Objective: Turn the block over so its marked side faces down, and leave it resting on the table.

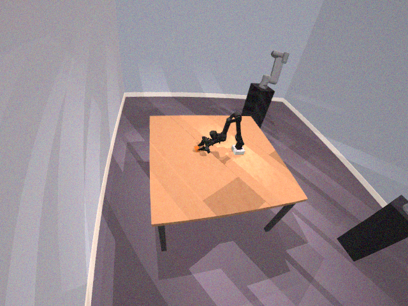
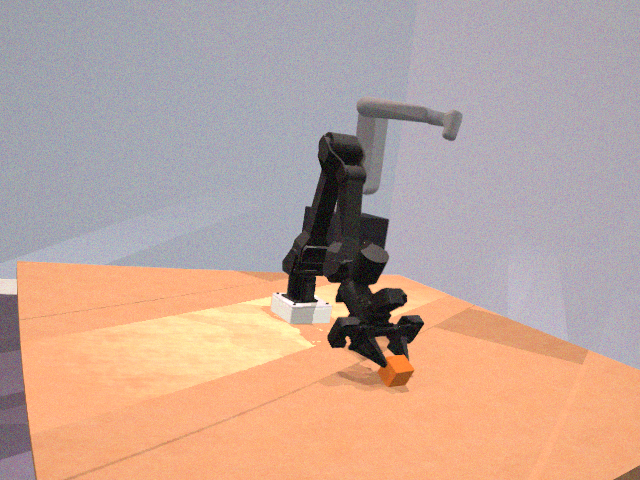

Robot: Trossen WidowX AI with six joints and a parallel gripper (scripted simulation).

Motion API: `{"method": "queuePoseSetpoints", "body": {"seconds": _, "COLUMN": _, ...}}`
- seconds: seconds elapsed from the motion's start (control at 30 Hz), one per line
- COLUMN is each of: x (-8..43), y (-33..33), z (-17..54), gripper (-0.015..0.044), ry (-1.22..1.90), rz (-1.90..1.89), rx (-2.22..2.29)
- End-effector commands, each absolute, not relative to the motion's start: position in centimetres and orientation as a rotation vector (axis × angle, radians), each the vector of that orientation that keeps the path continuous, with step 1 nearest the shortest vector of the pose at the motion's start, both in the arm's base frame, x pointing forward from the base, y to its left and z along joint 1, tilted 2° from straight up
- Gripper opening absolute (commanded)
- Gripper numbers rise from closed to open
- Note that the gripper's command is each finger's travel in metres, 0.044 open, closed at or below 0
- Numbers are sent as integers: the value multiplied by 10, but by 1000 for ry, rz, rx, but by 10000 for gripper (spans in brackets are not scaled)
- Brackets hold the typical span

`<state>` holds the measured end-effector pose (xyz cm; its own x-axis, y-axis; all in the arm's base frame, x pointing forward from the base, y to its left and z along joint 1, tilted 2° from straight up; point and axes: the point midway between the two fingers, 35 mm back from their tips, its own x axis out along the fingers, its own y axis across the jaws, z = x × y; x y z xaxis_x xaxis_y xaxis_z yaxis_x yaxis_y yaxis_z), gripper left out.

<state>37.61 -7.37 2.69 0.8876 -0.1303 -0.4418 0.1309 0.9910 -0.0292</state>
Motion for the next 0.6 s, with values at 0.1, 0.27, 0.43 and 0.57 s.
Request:
{"method": "queuePoseSetpoints", "body": {"seconds": 0.1, "x": 376, "y": -73, "z": 27, "gripper": 394, "ry": 457, "rz": -134, "rx": 8}}
{"method": "queuePoseSetpoints", "body": {"seconds": 0.27, "x": 376, "y": -73, "z": 27, "gripper": 440, "ry": 457, "rz": -134, "rx": 8}}
{"method": "queuePoseSetpoints", "body": {"seconds": 0.43, "x": 376, "y": -73, "z": 27, "gripper": 440, "ry": 457, "rz": -134, "rx": 8}}
{"method": "queuePoseSetpoints", "body": {"seconds": 0.57, "x": 376, "y": -73, "z": 27, "gripper": 440, "ry": 457, "rz": -134, "rx": 8}}
